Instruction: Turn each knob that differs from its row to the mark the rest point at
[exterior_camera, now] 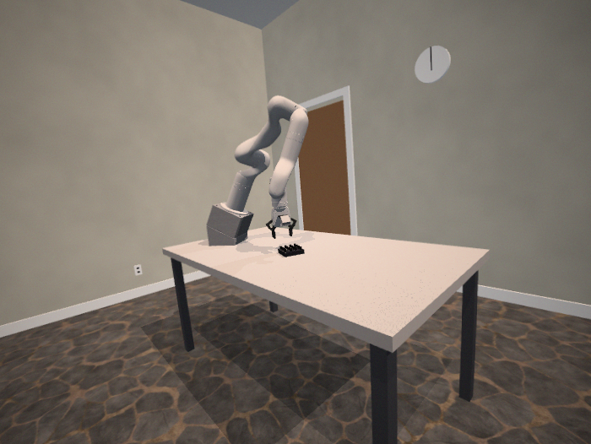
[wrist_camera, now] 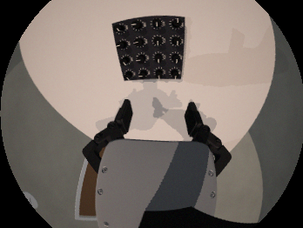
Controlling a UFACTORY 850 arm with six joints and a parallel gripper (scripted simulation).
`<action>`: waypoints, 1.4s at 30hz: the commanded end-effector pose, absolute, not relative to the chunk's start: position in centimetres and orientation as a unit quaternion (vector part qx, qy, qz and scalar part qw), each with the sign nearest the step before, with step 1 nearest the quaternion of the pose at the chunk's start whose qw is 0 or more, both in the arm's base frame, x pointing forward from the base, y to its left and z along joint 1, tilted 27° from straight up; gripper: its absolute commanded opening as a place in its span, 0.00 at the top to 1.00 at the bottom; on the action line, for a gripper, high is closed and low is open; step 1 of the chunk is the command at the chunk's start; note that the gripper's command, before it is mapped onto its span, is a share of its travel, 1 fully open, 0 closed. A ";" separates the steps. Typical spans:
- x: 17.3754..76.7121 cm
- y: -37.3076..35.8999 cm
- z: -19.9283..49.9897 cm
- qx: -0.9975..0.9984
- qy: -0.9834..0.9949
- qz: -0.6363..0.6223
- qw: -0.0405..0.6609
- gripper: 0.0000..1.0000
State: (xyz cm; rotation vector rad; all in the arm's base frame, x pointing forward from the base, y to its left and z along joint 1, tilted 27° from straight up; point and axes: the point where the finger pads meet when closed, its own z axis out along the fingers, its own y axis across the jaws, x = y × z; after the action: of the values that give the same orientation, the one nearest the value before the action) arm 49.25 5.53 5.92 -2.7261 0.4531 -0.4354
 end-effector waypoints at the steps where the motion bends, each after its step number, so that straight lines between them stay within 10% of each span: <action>1: 49.3 5.5 6.0 -0.960 0.160 -0.154 0.171 0.00; 31: 57.6 7.2 11.8 -0.961 0.152 -0.156 0.170 0.00; 32: 57.6 7.2 11.8 -0.961 0.152 -0.156 0.170 0.81; 42: 57.6 7.2 11.8 -0.961 0.152 -0.156 0.170 0.81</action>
State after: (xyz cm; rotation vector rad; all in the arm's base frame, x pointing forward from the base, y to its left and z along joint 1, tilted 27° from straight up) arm 57.49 7.20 11.75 -2.7314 0.4314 -0.4438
